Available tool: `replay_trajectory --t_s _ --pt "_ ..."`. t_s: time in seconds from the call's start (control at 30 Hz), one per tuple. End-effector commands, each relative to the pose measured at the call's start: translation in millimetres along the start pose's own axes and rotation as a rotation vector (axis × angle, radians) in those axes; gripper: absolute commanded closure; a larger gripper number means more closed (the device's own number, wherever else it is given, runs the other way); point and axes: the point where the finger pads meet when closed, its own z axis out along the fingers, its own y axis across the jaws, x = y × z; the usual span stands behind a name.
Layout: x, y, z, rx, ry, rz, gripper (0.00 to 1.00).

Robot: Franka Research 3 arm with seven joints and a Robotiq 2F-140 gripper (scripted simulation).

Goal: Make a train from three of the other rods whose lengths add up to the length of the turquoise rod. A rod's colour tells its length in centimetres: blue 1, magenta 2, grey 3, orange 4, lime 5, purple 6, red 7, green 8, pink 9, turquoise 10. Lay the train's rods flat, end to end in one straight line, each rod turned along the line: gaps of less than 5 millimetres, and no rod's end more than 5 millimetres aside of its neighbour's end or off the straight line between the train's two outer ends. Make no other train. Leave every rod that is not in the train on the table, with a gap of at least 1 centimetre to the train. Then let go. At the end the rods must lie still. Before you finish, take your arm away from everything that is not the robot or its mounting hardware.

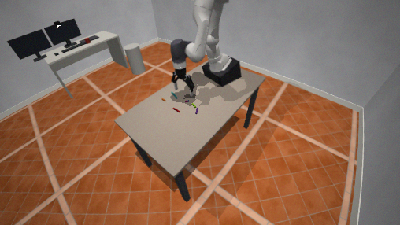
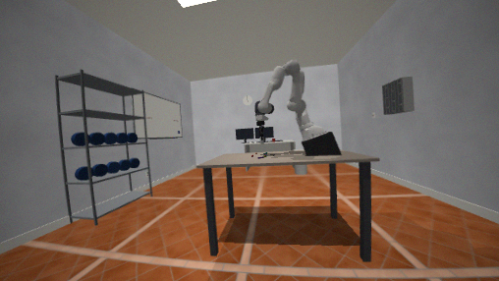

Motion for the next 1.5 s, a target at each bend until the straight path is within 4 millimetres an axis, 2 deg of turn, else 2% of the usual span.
replay_trajectory --t_s 0.0,1.47 --pt "-5 0 -1 -0.008 -0.016 -0.167 0.00" --pt "-25 7 -2 -0.017 -0.031 -0.974 0.00"
